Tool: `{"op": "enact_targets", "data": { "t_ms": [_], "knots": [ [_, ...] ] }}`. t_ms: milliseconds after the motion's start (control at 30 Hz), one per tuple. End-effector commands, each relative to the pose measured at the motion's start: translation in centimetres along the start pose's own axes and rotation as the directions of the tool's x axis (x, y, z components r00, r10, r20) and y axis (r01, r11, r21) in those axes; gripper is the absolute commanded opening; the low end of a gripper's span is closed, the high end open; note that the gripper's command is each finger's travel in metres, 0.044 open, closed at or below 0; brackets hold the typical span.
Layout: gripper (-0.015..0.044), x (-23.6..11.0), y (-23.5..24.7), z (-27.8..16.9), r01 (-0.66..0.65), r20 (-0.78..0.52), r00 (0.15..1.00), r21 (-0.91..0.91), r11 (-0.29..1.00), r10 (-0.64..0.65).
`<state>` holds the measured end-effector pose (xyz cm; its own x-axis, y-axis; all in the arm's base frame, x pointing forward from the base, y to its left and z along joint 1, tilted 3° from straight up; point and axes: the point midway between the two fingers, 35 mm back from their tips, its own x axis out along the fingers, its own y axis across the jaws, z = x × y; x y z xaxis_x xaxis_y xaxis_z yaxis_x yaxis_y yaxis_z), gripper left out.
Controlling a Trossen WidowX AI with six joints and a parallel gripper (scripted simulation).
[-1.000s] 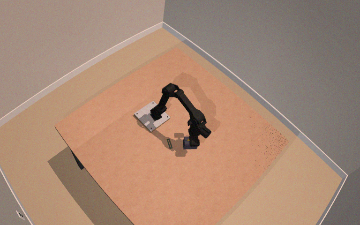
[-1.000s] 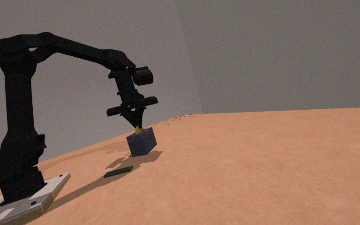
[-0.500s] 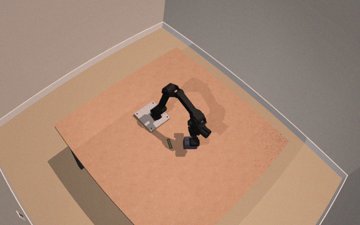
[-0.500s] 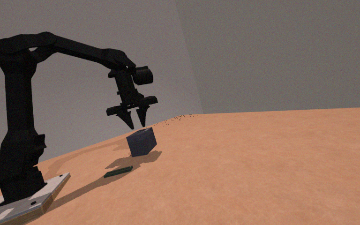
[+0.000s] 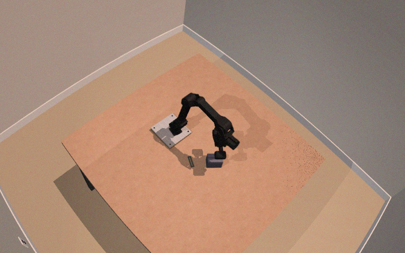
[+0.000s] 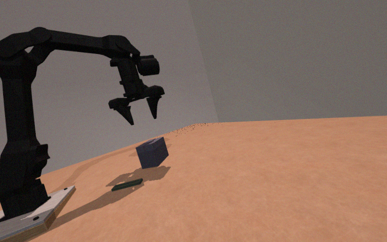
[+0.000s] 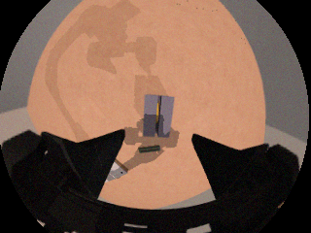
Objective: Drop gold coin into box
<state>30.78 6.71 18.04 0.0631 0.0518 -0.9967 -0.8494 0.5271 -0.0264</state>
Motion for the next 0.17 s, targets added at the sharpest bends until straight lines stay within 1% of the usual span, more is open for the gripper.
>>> {"op": "enact_targets", "data": {
  "t_ms": [0,133],
  "knots": [
    [0.0440,-0.24,0.12,-0.11,-0.004,-0.002,1.000,-0.003,1.000,0.004],
    [0.0440,-0.24,0.12,-0.11,-0.004,-0.002,1.000,-0.003,1.000,0.004]
  ]
}}
